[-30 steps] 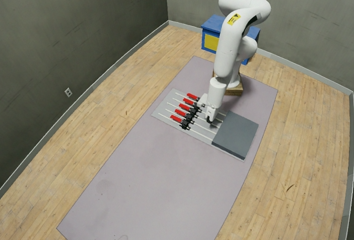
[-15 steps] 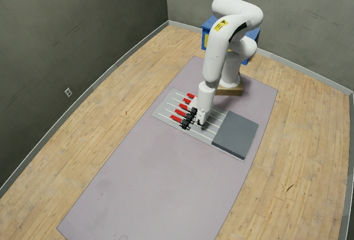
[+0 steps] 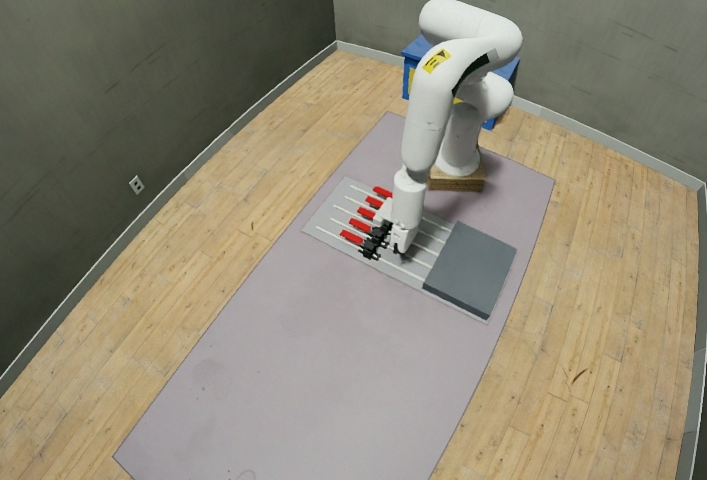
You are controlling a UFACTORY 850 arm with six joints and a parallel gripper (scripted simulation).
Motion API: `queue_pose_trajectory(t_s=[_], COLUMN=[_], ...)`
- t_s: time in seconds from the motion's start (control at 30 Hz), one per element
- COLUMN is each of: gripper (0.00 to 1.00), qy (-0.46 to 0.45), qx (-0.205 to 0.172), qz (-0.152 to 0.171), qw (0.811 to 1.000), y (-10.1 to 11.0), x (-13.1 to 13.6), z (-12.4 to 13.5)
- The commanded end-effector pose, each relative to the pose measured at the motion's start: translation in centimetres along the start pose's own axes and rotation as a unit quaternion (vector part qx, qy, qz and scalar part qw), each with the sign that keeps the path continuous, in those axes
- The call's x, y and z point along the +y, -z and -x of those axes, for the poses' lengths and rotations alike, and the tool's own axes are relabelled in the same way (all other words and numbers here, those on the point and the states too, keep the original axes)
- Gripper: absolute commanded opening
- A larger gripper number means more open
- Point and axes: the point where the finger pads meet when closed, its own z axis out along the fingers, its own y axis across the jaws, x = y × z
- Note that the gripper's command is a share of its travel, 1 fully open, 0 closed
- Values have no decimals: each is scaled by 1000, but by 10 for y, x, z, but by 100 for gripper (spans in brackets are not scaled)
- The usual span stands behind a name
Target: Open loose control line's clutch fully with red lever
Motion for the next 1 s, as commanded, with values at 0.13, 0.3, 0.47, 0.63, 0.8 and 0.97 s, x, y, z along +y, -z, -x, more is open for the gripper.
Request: queue_pose_trajectory(t_s=[0.13,0.3,0.47,0.63,0.8,0.97], gripper=[0,0,0,0,0,0], qy=[-1,-1,-1,-1,-1,-1], qx=[3,3,3,3,3,3], qz=[19,19,19,19,19,19], qw=[1000,1000,1000,1000,1000,1000], y=[-17,-23,-31,-39,-46,-50], x=[0,0,0,1,1,1], z=[0,0,0,0,-1,-1])
